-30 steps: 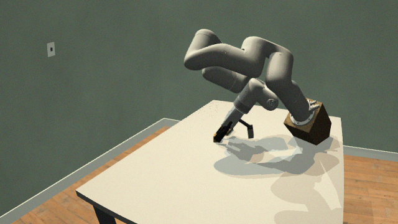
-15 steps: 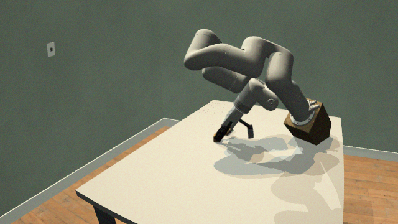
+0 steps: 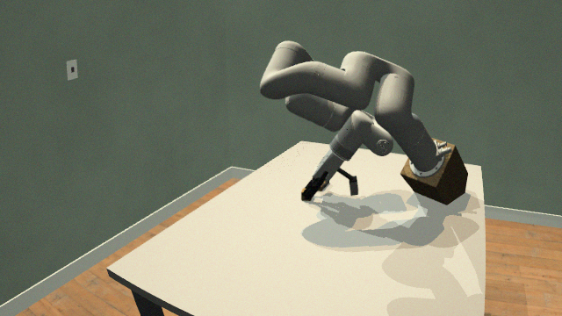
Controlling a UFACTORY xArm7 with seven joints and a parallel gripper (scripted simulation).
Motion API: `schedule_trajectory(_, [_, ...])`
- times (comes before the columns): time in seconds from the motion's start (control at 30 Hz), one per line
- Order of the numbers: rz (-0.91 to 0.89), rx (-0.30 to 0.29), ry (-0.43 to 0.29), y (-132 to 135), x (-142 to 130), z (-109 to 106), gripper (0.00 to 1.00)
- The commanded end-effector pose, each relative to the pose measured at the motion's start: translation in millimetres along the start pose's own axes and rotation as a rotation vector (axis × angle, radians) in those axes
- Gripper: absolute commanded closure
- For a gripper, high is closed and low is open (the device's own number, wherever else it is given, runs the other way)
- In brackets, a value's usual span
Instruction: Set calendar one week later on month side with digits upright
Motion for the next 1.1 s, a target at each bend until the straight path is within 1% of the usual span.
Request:
schedule_trajectory(0.0, [0.0, 0.001, -0.002, -0.3, -0.5, -0.5, 0.73])
schedule_trajectory(0.2, [0.0, 0.001, -0.002, -0.3, -0.6, -0.7, 0.73])
schedule_trajectory(0.33, [0.0, 0.001, -0.002, 0.4, -3.2, -4.5, 0.73])
schedule_trajectory(0.53, [0.0, 0.001, -0.002, 3.3, -14.5, -21.2, 0.73])
schedule_trajectory(0.6, [0.0, 0.001, -0.002, 3.3, -14.5, -21.2, 0.73])
schedule_trajectory(0.9, [0.0, 0.001, -0.002, 8.1, -33.8, -49.7, 0.73])
schedule_trajectory(1.07, [0.0, 0.001, -0.002, 9.4, -38.7, -56.9, 0.73])
Point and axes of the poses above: the point where the finger pads meet when closed, its own z axis out along the fingers, its own y axis across the jaws, x = y × z, the point moved 10 cm from there along -z, back along the fingers, and after that the axes turned 14 degrees about z, right-handed, at the moved point
